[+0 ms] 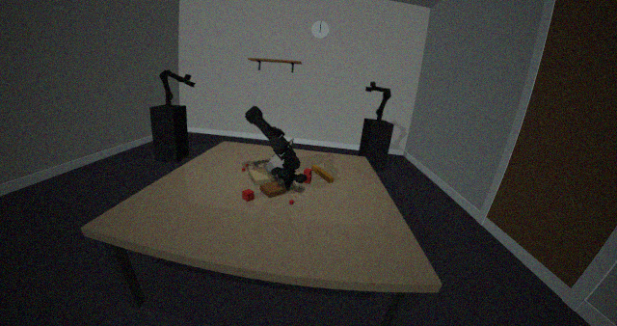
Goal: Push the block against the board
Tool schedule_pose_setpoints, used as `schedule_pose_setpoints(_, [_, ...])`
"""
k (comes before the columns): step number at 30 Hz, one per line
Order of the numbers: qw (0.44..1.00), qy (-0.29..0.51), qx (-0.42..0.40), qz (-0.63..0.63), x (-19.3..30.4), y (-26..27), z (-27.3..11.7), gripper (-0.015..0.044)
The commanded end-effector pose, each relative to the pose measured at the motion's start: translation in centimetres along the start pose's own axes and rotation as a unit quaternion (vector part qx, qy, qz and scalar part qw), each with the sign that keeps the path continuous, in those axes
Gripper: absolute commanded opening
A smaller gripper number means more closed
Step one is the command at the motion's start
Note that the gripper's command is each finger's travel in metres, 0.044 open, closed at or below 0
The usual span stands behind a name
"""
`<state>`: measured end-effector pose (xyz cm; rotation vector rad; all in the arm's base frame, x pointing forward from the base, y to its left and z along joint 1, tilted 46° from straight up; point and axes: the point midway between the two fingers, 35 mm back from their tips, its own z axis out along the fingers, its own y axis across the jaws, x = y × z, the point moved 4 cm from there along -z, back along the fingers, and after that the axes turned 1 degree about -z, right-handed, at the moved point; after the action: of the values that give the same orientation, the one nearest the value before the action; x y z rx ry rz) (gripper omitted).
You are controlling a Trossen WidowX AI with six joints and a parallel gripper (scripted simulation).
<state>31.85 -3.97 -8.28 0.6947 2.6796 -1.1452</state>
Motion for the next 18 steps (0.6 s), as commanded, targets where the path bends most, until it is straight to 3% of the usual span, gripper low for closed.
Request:
schedule_pose_setpoints(1, [1.000,0.001,0.001,0.000,0.9,0.0,0.0,0.0000])
schedule_pose_setpoints(18, [1.000,0.000,0.002,-0.001,2.7,0.0,-0.2,0.0000])
